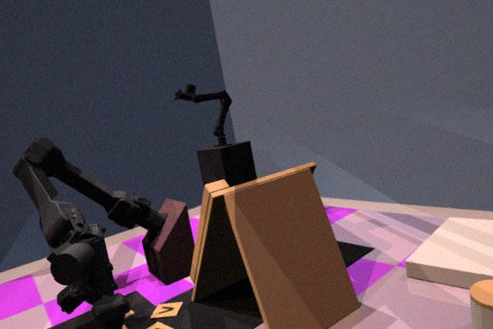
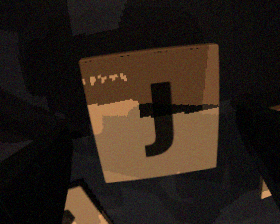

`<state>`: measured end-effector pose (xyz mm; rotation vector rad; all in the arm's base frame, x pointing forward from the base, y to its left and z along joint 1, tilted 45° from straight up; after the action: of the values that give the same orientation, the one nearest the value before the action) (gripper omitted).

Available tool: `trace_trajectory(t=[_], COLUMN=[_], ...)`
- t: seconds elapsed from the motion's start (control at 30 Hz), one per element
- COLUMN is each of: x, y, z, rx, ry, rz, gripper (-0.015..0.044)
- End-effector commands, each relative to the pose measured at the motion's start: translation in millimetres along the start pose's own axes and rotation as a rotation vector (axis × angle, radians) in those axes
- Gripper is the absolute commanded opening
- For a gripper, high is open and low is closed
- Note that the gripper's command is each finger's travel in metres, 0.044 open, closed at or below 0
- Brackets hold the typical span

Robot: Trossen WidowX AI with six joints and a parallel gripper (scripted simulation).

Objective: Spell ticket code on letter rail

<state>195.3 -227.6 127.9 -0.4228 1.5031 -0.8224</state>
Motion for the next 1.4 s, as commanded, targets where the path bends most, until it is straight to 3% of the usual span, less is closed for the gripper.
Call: trace_trajectory(t=[0.0,0.37,0.4,0.8,1.1,1.37], x=[6.7,10.3,10.3,10.3,2.9,-2.9], y=[1.4,1.4,1.4,1.4,1.5,2.5], z=[-1.1,-1.3,-1.3,-1.6,-1.7,-1.4], rx=[-0.007,-0.007,-0.007,-0.007,-0.007,-0.007], ry=[0.004,0.004,0.004,0.004,0.004,0.004], rz=[0.005,0.004,0.004,0.004,0.005,0.005], gripper=[0.034,0.034,0.0314,0.0234,0.0,0.0])
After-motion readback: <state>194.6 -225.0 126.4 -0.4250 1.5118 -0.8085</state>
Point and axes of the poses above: the point midway between the two fingers, 35 mm back from their tips, its own x axis out along the fingers, its own z axis across the jaws, y = z × x, the point moved 5 cm from there along -x, back along the fingers, and after that the axes turned 4 degrees about x, right-handed, at the moved point
